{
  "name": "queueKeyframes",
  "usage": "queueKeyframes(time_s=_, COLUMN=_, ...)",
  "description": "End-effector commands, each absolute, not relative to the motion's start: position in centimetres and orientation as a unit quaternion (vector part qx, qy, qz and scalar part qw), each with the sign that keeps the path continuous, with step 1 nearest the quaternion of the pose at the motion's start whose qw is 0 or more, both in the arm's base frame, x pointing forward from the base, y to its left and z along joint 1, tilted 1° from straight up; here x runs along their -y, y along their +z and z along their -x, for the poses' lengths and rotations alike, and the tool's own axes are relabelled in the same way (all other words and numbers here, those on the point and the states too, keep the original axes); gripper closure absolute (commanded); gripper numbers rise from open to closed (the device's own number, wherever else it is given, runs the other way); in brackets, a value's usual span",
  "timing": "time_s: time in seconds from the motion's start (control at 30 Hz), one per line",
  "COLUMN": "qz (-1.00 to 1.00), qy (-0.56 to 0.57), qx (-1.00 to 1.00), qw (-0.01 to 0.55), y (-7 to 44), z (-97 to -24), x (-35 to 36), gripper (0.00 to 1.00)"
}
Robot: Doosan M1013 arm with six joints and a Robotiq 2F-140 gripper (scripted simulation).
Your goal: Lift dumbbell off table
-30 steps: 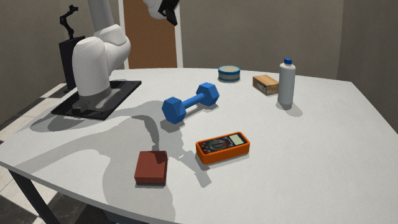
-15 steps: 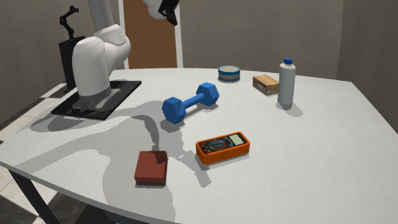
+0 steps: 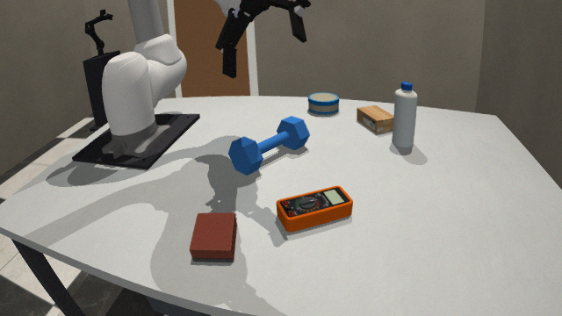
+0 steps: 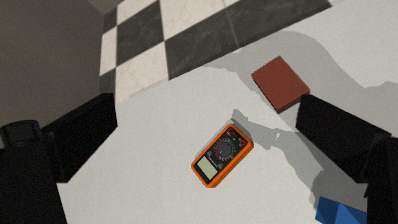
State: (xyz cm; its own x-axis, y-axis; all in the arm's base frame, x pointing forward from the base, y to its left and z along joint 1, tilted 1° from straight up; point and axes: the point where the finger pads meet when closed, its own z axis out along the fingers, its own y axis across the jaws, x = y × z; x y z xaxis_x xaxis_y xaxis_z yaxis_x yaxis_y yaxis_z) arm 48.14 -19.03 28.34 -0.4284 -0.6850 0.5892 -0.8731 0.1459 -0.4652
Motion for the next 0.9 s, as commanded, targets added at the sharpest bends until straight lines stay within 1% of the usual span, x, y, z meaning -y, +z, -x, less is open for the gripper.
queueKeyframes(time_s=0.0, qz=-0.526, qy=0.332, qx=0.774, qw=0.116, y=24.8, z=-46.6, x=17.5, gripper=0.00)
queueKeyframes(time_s=0.03, qz=-0.527, qy=0.315, qx=0.781, qw=0.114, y=23.8, z=-46.2, x=17.0, gripper=0.00)
queueKeyframes(time_s=0.1, qz=-0.527, qy=0.315, qx=0.781, qw=0.114, y=23.8, z=-46.2, x=17.0, gripper=0.00)
queueKeyframes(time_s=0.13, qz=-0.527, qy=0.272, qx=0.798, qw=0.107, y=21.6, z=-45.3, x=15.3, gripper=0.00)
queueKeyframes(time_s=0.3, qz=-0.524, qy=0.196, qx=0.824, qw=0.088, y=18.1, z=-44.0, x=12.0, gripper=0.00)
queueKeyframes(time_s=0.5, qz=-0.510, qy=0.089, qx=0.855, qw=0.045, y=14.5, z=-43.1, x=6.5, gripper=0.00)
queueKeyframes(time_s=0.6, qz=-0.498, qy=0.040, qx=0.866, qw=0.019, y=13.3, z=-43.2, x=3.6, gripper=0.00)
queueKeyframes(time_s=0.67, qz=-0.498, qy=0.040, qx=0.866, qw=0.019, y=13.3, z=-43.2, x=3.6, gripper=0.00)
queueKeyframes(time_s=0.77, qz=-0.490, qy=0.010, qx=0.872, qw=0.000, y=12.8, z=-43.5, x=1.8, gripper=0.00)
queueKeyframes(time_s=0.87, qz=-0.489, qy=0.008, qx=0.872, qw=-0.001, y=12.8, z=-43.5, x=1.6, gripper=0.00)
